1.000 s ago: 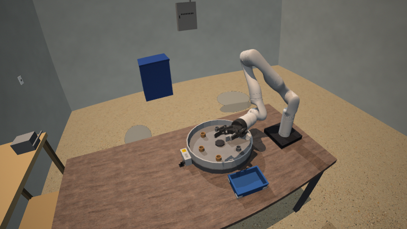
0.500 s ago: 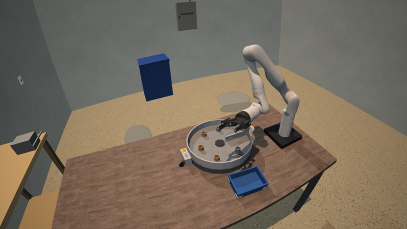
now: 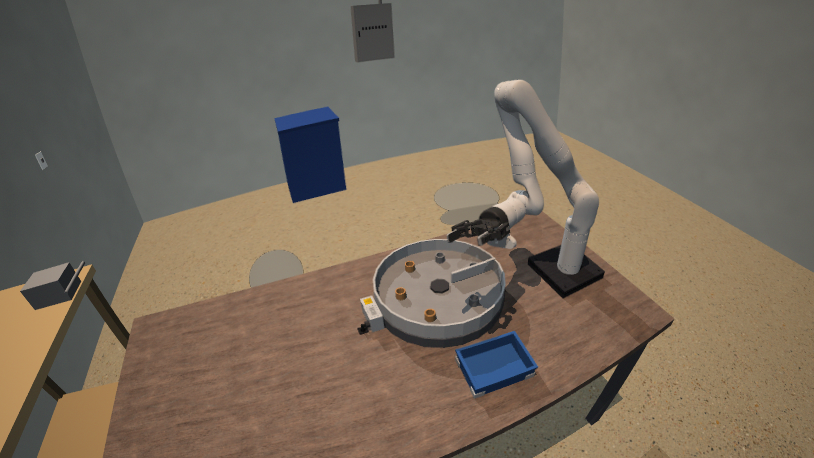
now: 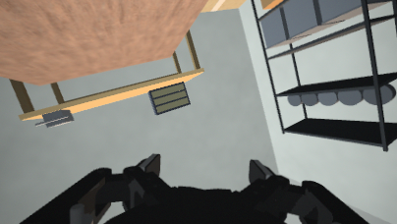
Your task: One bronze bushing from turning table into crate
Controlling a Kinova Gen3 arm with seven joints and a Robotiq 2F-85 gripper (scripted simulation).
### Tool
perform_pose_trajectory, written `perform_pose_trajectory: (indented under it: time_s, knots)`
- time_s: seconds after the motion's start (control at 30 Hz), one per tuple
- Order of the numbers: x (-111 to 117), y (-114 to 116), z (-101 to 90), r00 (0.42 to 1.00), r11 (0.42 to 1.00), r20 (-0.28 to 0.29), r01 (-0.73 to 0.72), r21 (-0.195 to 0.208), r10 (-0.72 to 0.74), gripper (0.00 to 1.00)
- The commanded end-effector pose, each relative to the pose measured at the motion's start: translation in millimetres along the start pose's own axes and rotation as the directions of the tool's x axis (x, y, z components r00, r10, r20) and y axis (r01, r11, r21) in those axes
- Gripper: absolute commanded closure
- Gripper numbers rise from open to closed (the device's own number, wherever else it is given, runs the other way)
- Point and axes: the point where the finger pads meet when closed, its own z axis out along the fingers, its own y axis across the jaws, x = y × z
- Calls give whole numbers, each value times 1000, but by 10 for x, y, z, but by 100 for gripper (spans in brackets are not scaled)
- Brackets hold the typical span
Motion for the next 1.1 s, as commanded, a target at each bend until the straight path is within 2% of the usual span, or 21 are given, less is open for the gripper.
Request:
perform_pose_trajectory:
  time_s: [0.0,0.03,0.2,0.6,0.63,0.77,1.07]
  knots:
    - [-23,1,-2,1000,1000,4,3,0,-3,0]
    - [-23,1,-2,1000,1000,4,3,0,-3,0]
    - [-287,-4,-450,1000,1000,3,2,0,-2,0]
    - [-287,-4,-450,1000,1000,3,2,0,-2,0]
    - [-250,67,-401,996,997,-92,-1,-75,-6,0]
    - [-259,59,-408,963,1000,-270,17,-25,-23,0]
    - [-259,59,-408,963,1000,-270,17,-25,-23,0]
